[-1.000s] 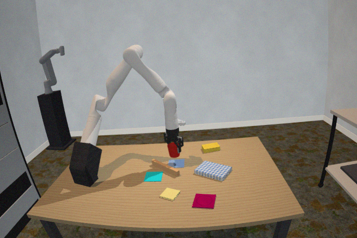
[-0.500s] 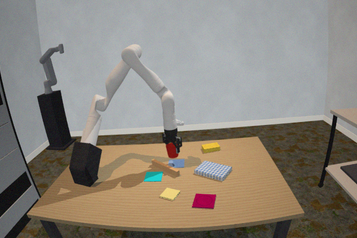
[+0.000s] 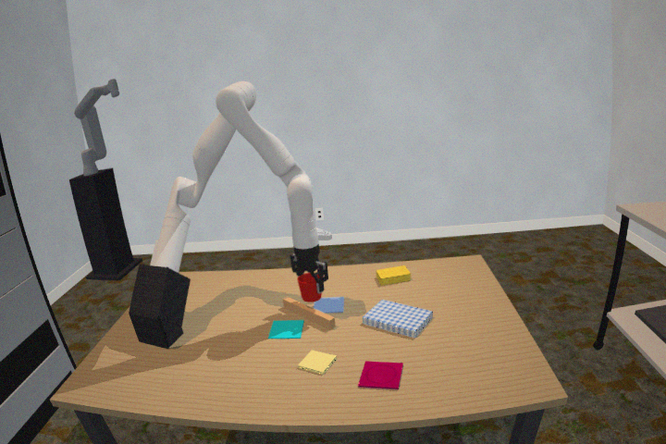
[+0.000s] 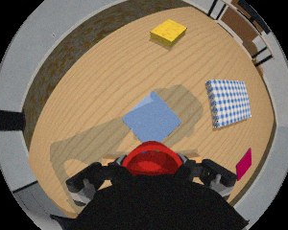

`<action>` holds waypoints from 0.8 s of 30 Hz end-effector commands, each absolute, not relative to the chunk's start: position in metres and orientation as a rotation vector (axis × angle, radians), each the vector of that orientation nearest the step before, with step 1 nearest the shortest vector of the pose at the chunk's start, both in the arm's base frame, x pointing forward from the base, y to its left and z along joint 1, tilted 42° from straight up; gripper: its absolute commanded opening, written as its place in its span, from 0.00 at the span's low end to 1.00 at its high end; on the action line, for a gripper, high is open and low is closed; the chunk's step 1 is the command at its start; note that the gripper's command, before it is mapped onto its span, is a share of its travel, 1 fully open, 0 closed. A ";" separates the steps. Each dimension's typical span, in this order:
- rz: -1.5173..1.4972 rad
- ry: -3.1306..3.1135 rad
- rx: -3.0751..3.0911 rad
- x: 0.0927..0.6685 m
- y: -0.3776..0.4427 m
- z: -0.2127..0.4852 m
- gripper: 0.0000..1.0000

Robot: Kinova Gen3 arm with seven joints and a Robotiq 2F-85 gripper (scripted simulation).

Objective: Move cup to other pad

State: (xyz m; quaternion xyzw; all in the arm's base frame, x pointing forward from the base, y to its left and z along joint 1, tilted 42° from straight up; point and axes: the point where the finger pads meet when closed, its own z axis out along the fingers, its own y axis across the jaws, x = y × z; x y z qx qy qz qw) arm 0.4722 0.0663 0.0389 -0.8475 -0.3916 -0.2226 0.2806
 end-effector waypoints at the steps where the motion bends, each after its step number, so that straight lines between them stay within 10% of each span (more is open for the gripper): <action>1: -0.600 -1.041 -2.273 0.460 0.053 0.026 0.83; 24: -0.589 -1.027 -2.273 0.408 0.009 -0.024 0.83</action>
